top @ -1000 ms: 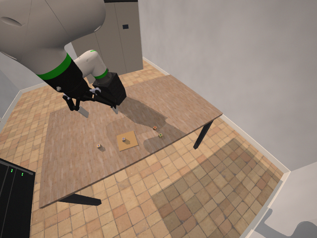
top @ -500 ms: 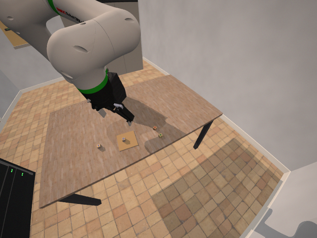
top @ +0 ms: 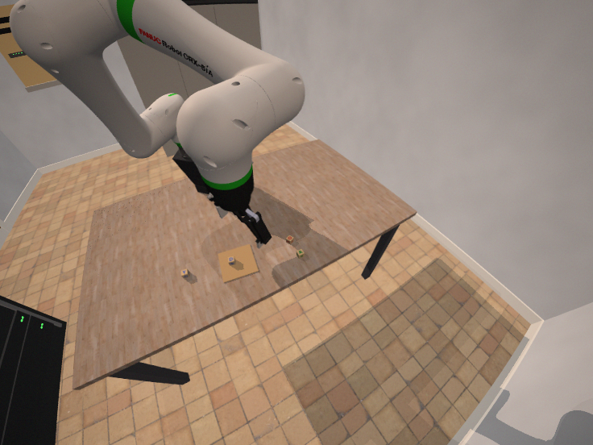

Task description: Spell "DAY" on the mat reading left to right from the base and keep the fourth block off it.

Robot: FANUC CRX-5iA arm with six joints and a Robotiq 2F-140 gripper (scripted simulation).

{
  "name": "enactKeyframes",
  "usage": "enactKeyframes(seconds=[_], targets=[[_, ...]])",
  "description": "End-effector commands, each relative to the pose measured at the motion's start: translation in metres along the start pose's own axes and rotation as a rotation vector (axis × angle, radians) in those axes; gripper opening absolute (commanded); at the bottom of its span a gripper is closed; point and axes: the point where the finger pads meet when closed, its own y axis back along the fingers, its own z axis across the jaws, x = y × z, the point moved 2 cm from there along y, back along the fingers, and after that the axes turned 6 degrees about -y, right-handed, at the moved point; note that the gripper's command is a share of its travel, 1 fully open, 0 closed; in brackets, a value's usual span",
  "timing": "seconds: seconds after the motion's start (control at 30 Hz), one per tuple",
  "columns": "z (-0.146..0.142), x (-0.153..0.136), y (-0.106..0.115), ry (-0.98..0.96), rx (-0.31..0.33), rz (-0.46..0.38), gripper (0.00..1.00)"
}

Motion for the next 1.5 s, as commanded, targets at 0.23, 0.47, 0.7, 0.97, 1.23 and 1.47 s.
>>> enactKeyframes(seconds=[0.23, 0.47, 0.7, 0.97, 1.23, 1.47], targets=[[-0.026, -0.043, -0.047, -0.315, -0.015, 0.072, 1.0], [-0.035, -0.062, -0.067, -0.445, -0.012, 0.103, 1.0], [-0.044, -0.087, -0.094, -0.609, 0.001, 0.142, 1.0], [-0.052, -0.116, -0.126, -0.796, 0.028, 0.184, 1.0], [-0.058, -0.15, -0.163, -1.01, 0.075, 0.227, 1.0], [-0.059, -0.172, -0.188, -1.147, 0.113, 0.25, 1.0]])
